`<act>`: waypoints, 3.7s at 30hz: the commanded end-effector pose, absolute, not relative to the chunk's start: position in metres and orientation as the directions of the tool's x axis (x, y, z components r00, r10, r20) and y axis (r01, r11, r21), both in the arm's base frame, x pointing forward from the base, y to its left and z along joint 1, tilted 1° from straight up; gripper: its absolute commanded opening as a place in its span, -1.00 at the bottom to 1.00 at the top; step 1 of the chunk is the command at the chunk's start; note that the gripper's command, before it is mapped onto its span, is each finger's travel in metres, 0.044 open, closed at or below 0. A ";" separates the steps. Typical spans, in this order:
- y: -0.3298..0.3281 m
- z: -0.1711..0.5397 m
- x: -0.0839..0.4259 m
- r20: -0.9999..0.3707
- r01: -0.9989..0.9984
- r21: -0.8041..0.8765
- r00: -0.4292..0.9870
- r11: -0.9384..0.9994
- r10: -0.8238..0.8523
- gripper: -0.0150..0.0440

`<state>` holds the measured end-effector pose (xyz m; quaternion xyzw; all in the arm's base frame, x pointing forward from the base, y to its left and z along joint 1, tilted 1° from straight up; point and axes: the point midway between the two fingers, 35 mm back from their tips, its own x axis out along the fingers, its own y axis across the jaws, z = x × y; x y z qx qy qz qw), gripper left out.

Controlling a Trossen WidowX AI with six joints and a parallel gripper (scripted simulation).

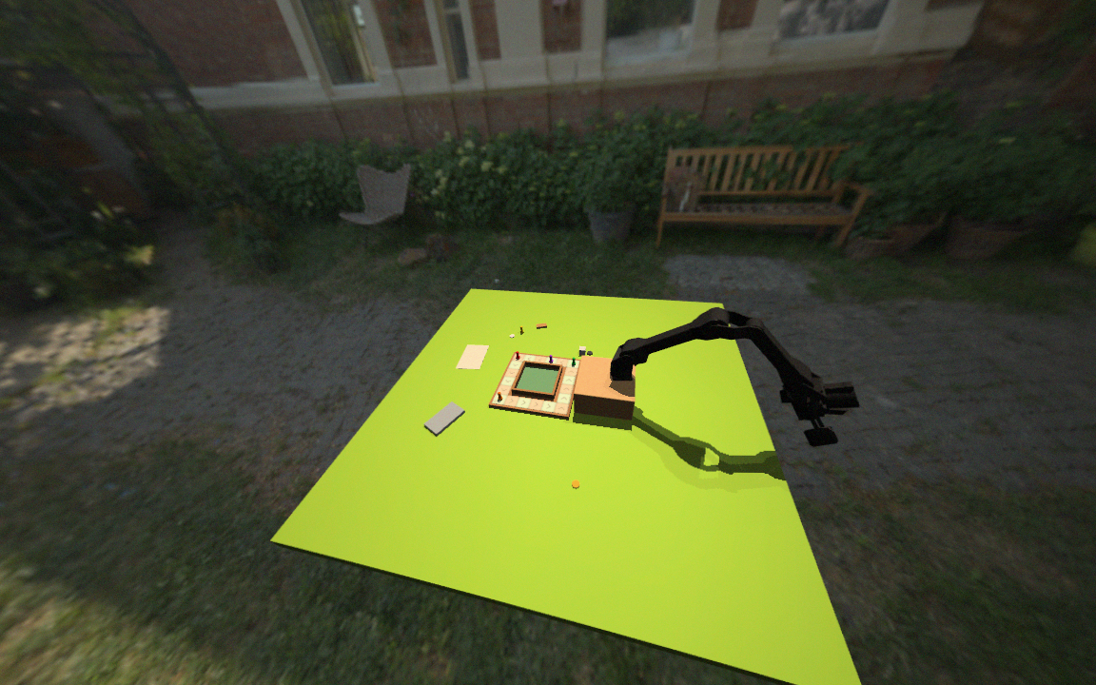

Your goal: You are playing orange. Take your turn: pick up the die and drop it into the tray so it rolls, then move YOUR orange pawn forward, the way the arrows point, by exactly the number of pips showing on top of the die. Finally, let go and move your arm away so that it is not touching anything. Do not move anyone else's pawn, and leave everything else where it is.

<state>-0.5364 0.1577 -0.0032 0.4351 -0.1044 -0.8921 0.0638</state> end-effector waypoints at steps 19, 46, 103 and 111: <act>0.377 -0.004 -0.361 -0.835 -0.450 0.147 -0.534 -0.881 0.134 0.44; 0.460 0.002 0.020 -0.902 -0.948 0.089 -0.208 -0.306 0.380 0.44; -0.195 0.005 0.191 -0.997 -0.047 -0.074 0.033 0.996 -0.072 0.44; -0.220 0.004 0.122 -0.999 0.126 -0.036 -0.005 0.991 -0.036 0.44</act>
